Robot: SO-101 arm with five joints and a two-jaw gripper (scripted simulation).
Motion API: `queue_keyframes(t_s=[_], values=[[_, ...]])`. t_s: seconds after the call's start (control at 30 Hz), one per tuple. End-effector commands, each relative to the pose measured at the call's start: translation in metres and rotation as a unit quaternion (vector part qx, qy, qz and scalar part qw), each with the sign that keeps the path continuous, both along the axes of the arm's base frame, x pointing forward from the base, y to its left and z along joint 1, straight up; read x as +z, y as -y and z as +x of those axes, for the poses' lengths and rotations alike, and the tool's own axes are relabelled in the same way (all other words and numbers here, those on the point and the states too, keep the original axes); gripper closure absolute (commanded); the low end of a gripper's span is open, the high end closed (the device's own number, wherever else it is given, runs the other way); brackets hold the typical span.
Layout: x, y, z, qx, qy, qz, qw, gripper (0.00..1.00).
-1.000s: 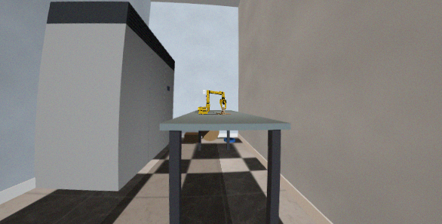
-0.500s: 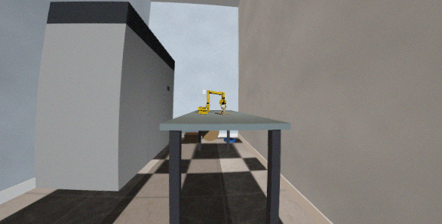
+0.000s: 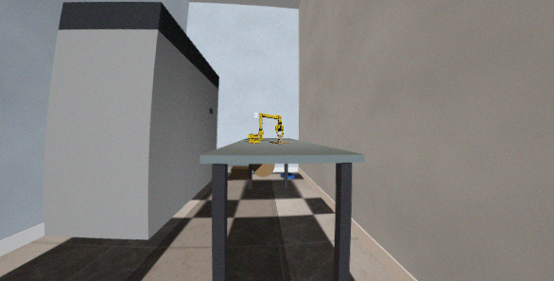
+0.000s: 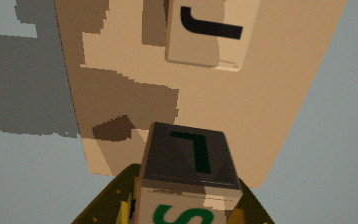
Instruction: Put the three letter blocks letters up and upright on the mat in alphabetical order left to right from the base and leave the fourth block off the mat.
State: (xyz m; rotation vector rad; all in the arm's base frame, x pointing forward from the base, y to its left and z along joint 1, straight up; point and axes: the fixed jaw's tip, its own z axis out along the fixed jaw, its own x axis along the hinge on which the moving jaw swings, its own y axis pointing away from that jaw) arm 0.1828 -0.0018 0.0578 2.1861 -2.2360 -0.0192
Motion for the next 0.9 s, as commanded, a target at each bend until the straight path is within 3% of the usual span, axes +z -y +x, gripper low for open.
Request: queue_keyframes(t_s=[0.0, 0.87], values=[[0.0177, -0.0011, 0.0141, 0.006, 0.064, 0.000, 0.998, 1.00], [0.0191, -0.0033, 0.0150, 0.019, 0.071, 0.000, 0.997, 1.00]])
